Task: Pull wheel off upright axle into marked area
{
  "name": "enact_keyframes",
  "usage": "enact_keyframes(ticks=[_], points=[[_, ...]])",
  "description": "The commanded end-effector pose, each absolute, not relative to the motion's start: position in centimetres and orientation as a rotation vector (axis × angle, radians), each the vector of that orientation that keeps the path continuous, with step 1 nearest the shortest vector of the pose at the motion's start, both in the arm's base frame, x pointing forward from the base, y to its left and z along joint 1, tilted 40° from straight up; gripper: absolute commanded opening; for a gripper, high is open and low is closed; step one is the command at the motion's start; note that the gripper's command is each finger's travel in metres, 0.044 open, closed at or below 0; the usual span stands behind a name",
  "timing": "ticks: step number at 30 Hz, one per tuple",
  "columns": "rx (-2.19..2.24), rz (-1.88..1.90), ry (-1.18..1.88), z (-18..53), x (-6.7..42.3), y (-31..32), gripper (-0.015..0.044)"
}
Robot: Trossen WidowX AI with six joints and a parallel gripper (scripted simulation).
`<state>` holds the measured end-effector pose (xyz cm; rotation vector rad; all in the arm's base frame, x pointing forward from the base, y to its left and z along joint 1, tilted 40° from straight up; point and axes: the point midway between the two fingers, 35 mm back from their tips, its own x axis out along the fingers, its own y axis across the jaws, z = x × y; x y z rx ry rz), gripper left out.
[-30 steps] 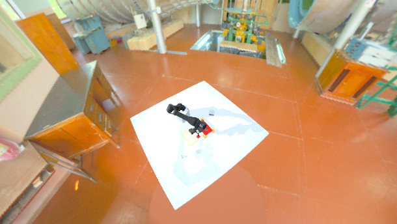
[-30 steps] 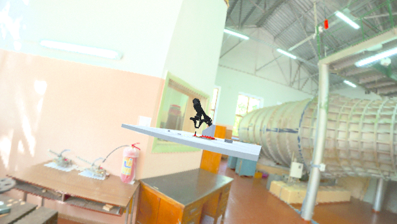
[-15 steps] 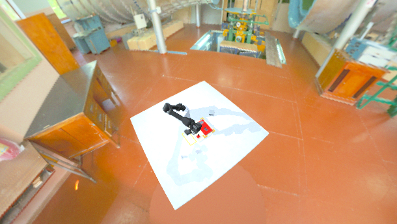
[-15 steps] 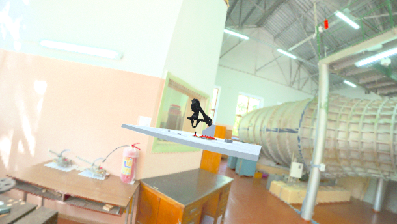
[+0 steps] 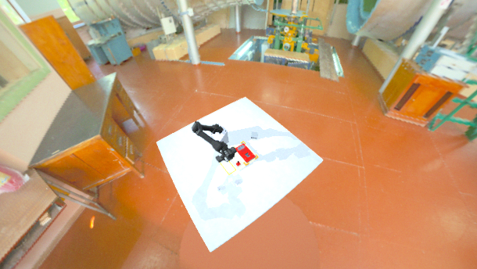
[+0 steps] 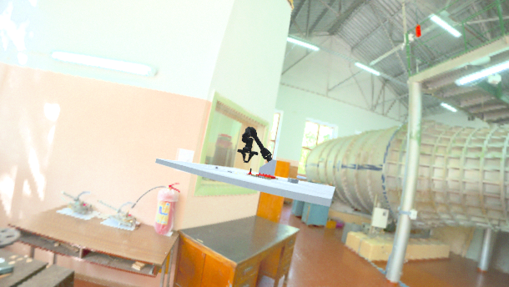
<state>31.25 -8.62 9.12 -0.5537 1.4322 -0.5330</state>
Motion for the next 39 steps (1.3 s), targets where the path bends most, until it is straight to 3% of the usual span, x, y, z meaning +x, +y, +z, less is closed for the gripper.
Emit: enact_keyframes(ticks=[1, 33, 39], points=[[-0.56, -0.533, 1.437, 9.5, 30.4, -9.3, 0.0], [-0.564, -0.537, 1.436, 1.8, 30.9, -16.2, 0.0], [-0.559, -0.547, 1.433, 2.2, 31.0, -16.1, 0.0158]])
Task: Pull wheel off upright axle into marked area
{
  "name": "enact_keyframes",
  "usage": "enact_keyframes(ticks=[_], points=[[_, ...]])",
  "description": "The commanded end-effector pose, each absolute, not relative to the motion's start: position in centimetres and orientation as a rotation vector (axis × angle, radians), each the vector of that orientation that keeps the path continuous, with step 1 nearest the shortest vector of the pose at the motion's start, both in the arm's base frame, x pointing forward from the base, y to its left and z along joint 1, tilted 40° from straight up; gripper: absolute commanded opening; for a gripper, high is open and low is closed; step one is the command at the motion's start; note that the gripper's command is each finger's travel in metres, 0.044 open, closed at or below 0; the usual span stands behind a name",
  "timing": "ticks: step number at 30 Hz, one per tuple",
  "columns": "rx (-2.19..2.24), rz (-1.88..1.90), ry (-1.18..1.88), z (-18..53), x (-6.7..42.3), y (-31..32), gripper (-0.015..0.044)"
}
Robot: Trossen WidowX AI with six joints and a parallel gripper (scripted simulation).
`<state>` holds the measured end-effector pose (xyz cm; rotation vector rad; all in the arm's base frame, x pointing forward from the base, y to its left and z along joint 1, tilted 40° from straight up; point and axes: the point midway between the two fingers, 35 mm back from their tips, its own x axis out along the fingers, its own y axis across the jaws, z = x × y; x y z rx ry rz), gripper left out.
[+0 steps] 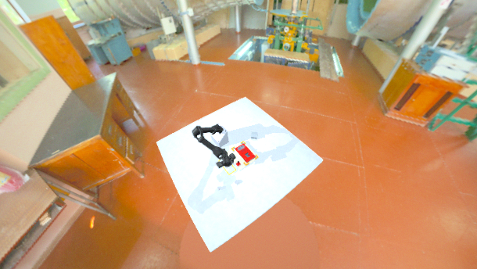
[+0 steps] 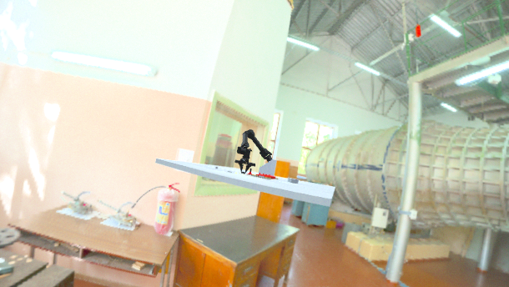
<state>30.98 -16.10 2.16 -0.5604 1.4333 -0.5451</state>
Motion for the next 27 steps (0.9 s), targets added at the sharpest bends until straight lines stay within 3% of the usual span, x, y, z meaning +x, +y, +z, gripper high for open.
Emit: enact_keyframes(ticks=[1, 6, 15, 20, 27], points=[[-0.559, -0.547, 1.433, 2.2, 31.0, -16.1, 0.0184], [-0.559, -0.546, 1.433, 2.6, 31.0, -15.8, 0.03], [-0.562, -0.535, 1.436, 6.7, 30.6, -12.2, 0.03], [-0.559, -0.522, 1.441, 6.4, 27.9, -9.9, 0.0431], [-0.56, -0.531, 1.442, 7.1, 22.3, -6.6, 0.044]])
